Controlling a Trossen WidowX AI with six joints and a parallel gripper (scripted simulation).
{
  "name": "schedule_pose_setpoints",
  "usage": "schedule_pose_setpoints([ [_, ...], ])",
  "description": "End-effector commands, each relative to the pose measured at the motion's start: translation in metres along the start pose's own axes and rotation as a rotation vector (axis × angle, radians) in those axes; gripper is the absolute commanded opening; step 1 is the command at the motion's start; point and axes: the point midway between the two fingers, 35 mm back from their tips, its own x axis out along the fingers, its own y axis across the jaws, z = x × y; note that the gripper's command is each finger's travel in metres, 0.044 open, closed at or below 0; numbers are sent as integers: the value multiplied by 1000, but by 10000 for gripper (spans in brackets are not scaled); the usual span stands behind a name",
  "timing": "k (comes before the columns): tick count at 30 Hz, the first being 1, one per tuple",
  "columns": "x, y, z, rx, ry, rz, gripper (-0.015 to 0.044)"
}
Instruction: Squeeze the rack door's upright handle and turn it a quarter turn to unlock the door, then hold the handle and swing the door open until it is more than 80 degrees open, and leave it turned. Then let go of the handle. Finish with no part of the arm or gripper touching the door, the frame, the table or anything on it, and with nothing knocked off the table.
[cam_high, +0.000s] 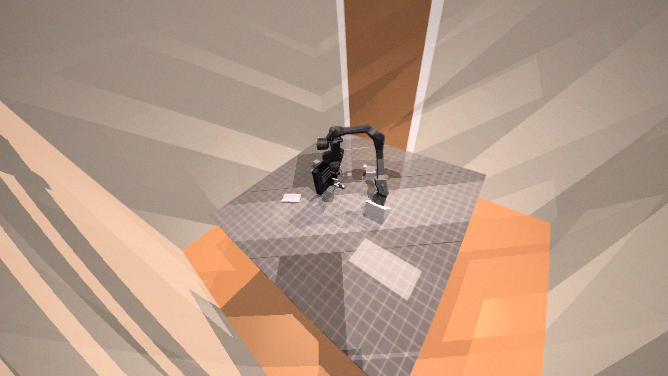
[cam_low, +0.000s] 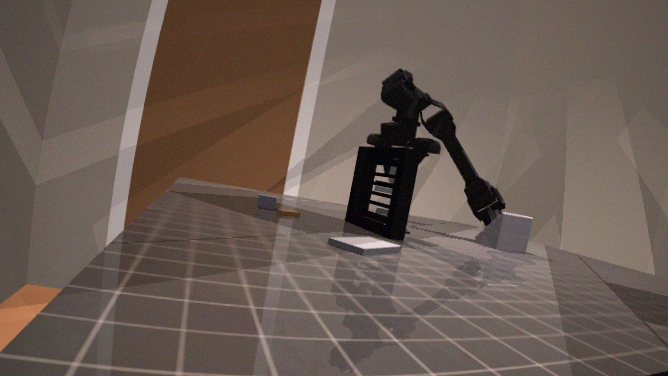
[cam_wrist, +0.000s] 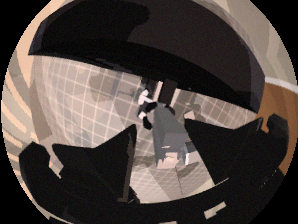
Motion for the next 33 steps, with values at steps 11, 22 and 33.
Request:
schedule_pose_setpoints([
  [11,0,0,1,-700,-3,-1,285],
  [22,0,0,1,-1246,-3,-2,285],
  [33,0,0,1,-1369,-3,-2,285],
])
